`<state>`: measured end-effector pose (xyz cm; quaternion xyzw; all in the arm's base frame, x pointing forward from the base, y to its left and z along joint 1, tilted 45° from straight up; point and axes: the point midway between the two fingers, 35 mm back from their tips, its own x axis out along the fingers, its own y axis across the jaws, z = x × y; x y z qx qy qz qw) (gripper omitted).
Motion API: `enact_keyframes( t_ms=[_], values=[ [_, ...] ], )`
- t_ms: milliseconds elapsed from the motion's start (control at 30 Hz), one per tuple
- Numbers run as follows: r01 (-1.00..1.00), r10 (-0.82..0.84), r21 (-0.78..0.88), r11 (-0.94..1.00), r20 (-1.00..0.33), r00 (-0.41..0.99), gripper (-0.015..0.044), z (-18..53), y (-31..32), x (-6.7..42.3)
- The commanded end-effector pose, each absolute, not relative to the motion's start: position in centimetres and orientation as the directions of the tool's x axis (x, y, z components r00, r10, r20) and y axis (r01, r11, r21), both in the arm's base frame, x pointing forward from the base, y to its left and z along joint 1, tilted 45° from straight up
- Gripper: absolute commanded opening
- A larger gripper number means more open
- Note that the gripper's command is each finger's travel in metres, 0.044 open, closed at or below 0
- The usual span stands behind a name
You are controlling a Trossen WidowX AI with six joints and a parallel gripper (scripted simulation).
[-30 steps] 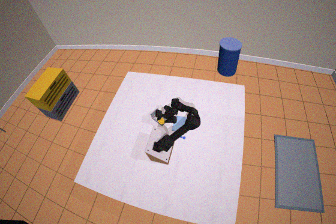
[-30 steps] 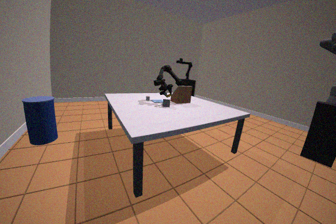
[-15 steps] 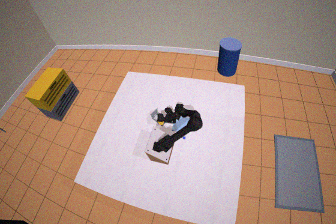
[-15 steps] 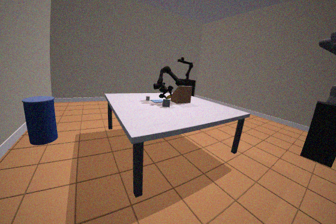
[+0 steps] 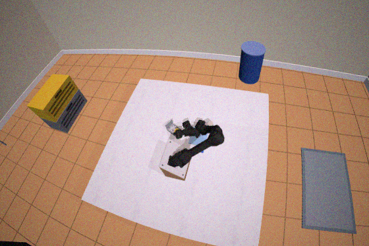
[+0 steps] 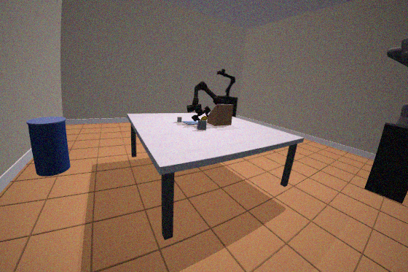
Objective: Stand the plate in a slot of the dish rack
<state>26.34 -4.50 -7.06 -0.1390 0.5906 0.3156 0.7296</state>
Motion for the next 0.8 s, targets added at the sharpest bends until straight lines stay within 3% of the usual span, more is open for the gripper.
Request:
enact_keyframes(
  t_ms=[0,767],
  values=[
    [-0.688,0.336,0.149,0.710,-0.930,0.145,0.0000,-7.2,-4.7,26.1],
    [-0.870,0.459,-0.288,0.400,-0.759,0.462,0.0000,-6.1,-7.2,26.4]
  ],
)
